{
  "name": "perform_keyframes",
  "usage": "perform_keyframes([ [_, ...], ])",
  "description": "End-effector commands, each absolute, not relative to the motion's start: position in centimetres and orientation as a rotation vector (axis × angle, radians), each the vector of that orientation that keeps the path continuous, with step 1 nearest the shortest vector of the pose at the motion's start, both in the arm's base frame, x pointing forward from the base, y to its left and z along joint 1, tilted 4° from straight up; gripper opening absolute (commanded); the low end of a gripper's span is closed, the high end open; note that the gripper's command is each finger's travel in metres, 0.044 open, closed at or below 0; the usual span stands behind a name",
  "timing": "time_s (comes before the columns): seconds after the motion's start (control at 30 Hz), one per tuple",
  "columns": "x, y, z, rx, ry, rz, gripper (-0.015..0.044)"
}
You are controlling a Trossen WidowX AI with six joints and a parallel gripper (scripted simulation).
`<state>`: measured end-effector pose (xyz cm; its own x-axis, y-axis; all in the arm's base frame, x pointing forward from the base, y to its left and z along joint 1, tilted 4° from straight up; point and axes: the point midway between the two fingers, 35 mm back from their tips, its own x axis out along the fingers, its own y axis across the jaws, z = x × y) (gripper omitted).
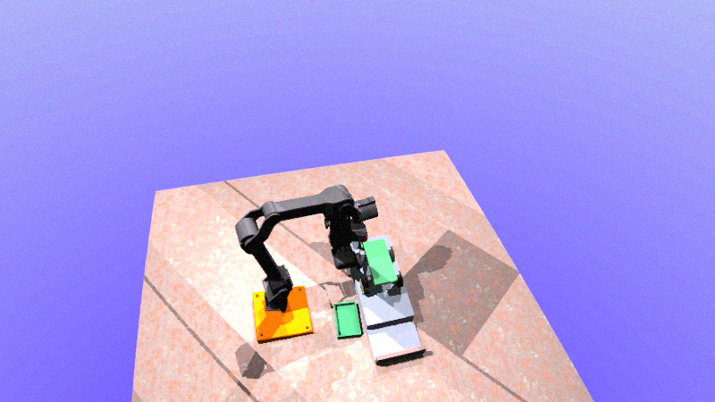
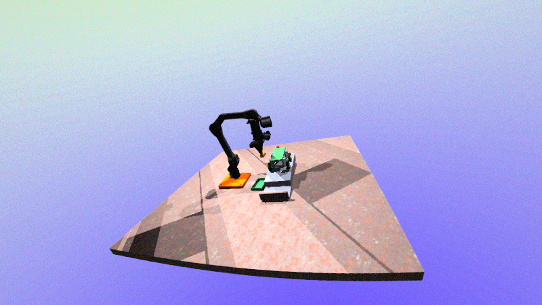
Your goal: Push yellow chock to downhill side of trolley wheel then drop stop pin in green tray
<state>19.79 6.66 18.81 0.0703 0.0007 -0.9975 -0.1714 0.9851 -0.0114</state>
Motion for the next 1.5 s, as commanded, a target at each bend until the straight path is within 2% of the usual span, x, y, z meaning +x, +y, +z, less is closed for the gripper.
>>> perform_keyframes([
  [0.0, 20.2, 5.6, 18.9, -0.136, 1.489, 0.134, 0.0],
  [1.47, 25.7, -9.9, 19.1, -0.149, 1.486, 0.121, 0.0],
])
